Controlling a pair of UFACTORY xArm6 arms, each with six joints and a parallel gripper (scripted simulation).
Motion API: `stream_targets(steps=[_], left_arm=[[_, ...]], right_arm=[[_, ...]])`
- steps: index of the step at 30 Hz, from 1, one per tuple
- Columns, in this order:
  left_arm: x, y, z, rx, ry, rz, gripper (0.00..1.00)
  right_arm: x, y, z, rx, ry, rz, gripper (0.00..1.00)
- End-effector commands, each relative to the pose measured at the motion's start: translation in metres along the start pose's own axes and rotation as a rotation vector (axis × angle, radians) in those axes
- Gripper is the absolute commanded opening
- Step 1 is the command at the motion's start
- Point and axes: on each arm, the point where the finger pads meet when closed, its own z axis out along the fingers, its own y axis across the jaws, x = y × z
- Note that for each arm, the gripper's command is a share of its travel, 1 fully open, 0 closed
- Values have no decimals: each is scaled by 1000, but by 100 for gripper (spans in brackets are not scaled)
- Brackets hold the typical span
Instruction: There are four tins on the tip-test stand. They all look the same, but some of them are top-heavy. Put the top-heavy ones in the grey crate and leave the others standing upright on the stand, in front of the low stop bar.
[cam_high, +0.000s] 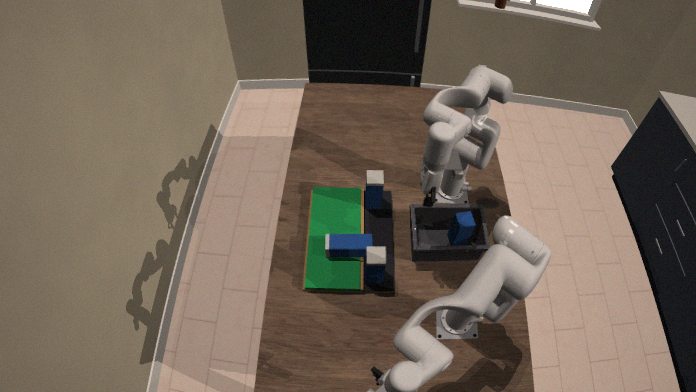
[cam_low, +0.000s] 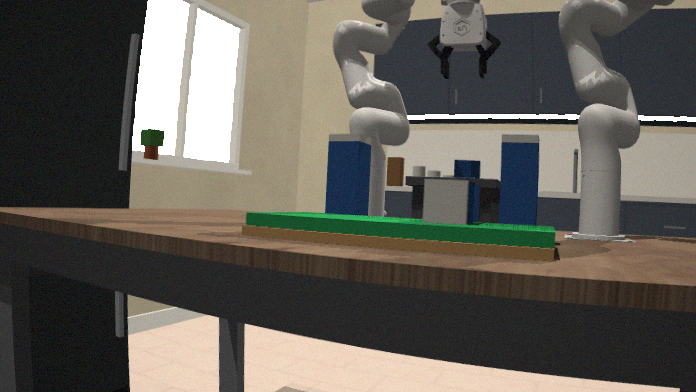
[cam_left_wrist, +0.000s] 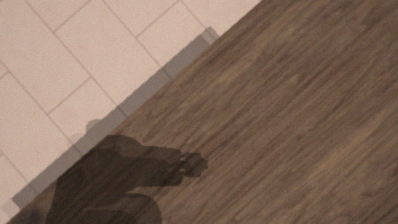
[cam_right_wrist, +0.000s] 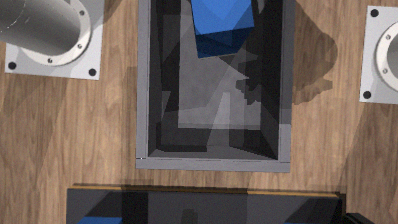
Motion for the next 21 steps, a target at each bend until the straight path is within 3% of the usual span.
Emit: stream_targets(steps=[1,2,17,19,21], left_arm=[[1,0,-2,0,4,0,100],[1,0,-2,0,4,0,100],[1,0,-2,0,4,0,100],[1,0,-2,0,4,0,100],[1,0,-2,0,4,0,100]], right_arm=[[-33,7,-2,-2,5,-5,84],[-33,7,-2,-2,5,-5,84],[-155,20,-3,-1,5,-12,84],[-155,20,-3,-1,5,-12,84],[-172,21,-1,1,6,-13,84]])
